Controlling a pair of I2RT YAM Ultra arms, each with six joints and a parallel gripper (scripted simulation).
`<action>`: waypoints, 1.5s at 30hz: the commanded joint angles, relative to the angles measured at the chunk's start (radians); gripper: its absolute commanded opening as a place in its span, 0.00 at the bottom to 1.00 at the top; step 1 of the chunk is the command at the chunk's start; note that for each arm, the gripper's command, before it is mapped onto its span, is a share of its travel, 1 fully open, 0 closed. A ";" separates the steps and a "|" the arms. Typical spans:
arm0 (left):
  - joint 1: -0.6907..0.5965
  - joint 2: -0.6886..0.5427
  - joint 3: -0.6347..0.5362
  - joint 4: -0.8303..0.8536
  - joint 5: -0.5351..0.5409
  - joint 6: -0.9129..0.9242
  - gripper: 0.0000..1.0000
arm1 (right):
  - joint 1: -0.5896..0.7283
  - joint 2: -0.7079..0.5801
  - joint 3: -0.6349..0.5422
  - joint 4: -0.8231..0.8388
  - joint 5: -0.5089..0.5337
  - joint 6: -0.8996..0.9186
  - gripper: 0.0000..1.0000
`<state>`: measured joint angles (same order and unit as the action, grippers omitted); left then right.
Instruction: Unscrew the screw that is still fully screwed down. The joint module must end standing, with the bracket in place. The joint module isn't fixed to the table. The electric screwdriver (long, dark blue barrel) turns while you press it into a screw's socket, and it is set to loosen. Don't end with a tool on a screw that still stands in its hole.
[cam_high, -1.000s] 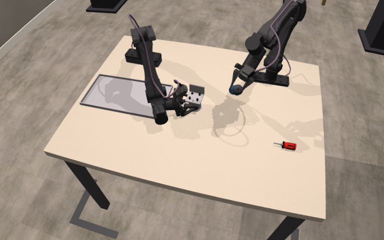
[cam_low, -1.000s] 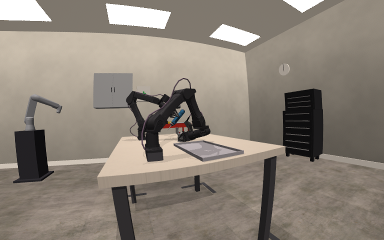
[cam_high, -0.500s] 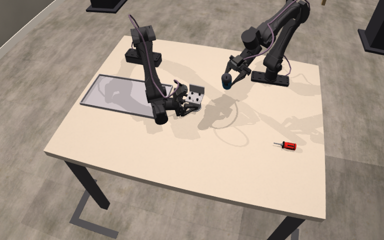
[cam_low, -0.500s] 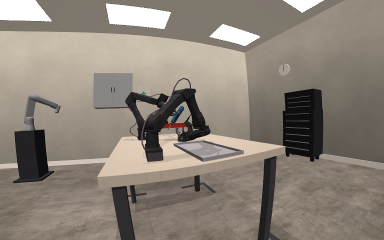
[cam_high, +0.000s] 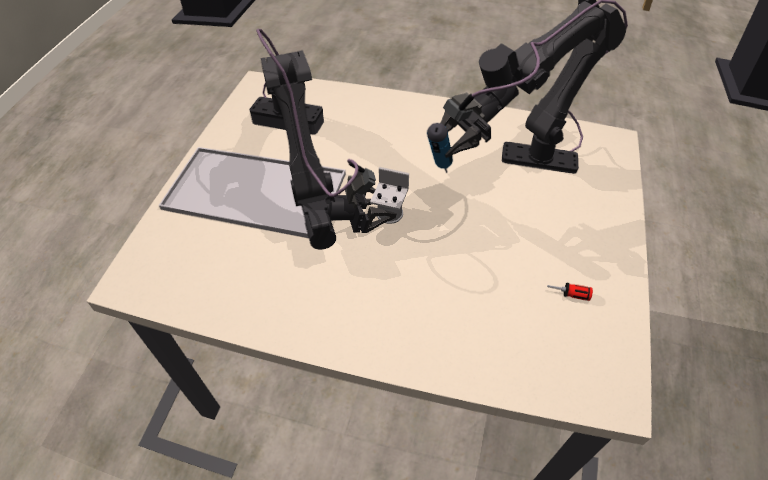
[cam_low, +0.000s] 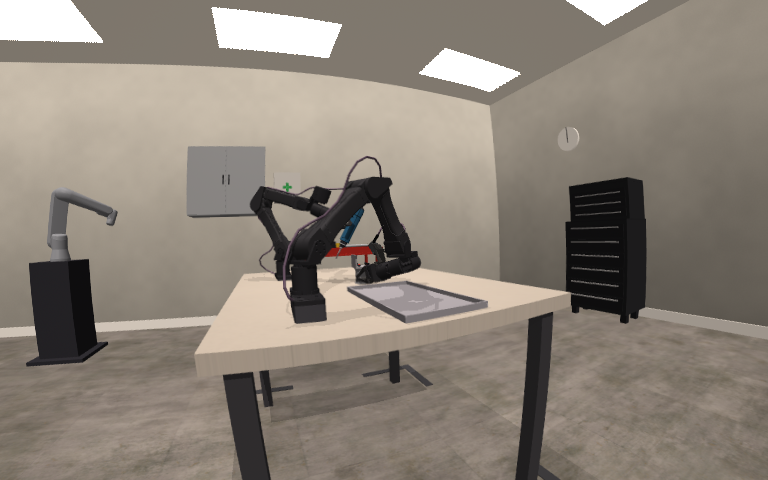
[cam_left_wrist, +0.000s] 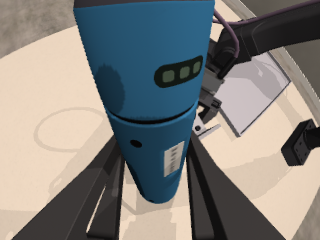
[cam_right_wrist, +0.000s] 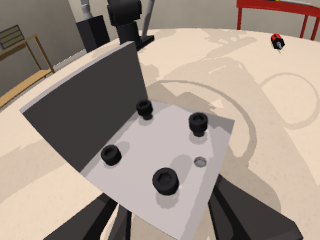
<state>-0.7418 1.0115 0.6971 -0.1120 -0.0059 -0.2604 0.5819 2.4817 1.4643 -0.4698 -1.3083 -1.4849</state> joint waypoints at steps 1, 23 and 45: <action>-0.016 -0.013 0.026 0.130 0.001 0.044 0.42 | 0.007 -0.002 0.028 -0.013 -0.030 -0.008 0.59; -0.151 -0.095 -0.075 0.302 -0.002 0.171 0.42 | 0.007 -0.002 0.028 -0.013 -0.030 -0.008 0.59; -0.231 -0.106 -0.074 0.444 0.002 0.272 0.42 | 0.007 -0.002 0.028 -0.013 -0.030 -0.008 0.59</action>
<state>-0.9844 0.9047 0.5865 0.2237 -0.0059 -0.0025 0.5819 2.4817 1.4643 -0.4698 -1.3083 -1.4849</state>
